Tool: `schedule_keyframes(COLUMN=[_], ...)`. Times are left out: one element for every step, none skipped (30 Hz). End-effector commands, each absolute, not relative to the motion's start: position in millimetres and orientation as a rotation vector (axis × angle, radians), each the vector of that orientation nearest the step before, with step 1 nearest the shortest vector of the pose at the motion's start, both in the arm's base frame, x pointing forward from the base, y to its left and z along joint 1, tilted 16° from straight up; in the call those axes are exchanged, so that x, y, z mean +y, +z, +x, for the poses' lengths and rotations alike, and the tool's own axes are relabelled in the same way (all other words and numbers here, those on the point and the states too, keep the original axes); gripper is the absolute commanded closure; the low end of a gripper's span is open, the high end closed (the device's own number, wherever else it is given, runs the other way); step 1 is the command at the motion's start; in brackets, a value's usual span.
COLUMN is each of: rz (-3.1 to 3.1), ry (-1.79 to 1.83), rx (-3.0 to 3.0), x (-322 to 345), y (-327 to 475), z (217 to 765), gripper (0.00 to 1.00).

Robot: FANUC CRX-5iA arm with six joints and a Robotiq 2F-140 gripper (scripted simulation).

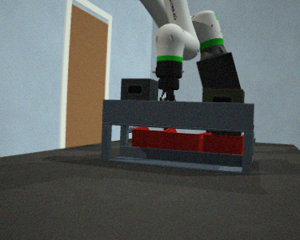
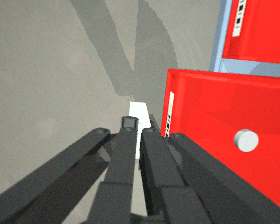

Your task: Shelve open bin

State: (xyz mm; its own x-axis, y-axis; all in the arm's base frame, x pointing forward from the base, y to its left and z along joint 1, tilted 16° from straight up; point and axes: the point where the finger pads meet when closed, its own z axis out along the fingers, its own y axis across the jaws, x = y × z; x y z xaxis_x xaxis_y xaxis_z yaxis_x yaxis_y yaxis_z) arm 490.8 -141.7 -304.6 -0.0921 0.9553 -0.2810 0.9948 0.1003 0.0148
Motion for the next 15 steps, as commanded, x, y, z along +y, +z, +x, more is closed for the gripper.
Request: schedule_keyframes(rz=[1.953,1.953,1.953,1.953,1.953,1.953,1.953,1.953,1.953,1.953,1.953,1.953,1.953,1.953,1.953], ry=[-0.264,-0.264,-0.264,-0.264,-0.264,-0.264,-0.264,-0.264,-0.264,-0.264,-0.264,-0.264,-0.264,-0.264,-0.264], rx=[2.155,2.155,2.155,2.156,2.156,2.155,2.155,2.155,2.156,2.155,2.155,2.155,2.156,2.155,2.155], x=[-141.6,-141.6,-141.5,-141.4,-141.3,-141.2,-141.1,-141.0,-140.9,-140.8,-140.7,-140.6,-140.4,-140.4,-140.3], y=[-304.5,-304.5,-304.5,-304.5,-304.5,-304.4,-304.4,-304.4,-304.4,-304.4,-304.3,-304.3,-304.3,-304.3,-304.3], z=[491.9,491.9,492.6,493.4,494.3,495.3,496.3,497.3,498.4,499.4,500.5,501.5,502.4,503.3,504.1], gripper=[1.00,1.00,1.00,1.00,1.00,1.00,1.00,1.00,1.00,1.00,1.00,1.00,1.00,1.00,1.00])
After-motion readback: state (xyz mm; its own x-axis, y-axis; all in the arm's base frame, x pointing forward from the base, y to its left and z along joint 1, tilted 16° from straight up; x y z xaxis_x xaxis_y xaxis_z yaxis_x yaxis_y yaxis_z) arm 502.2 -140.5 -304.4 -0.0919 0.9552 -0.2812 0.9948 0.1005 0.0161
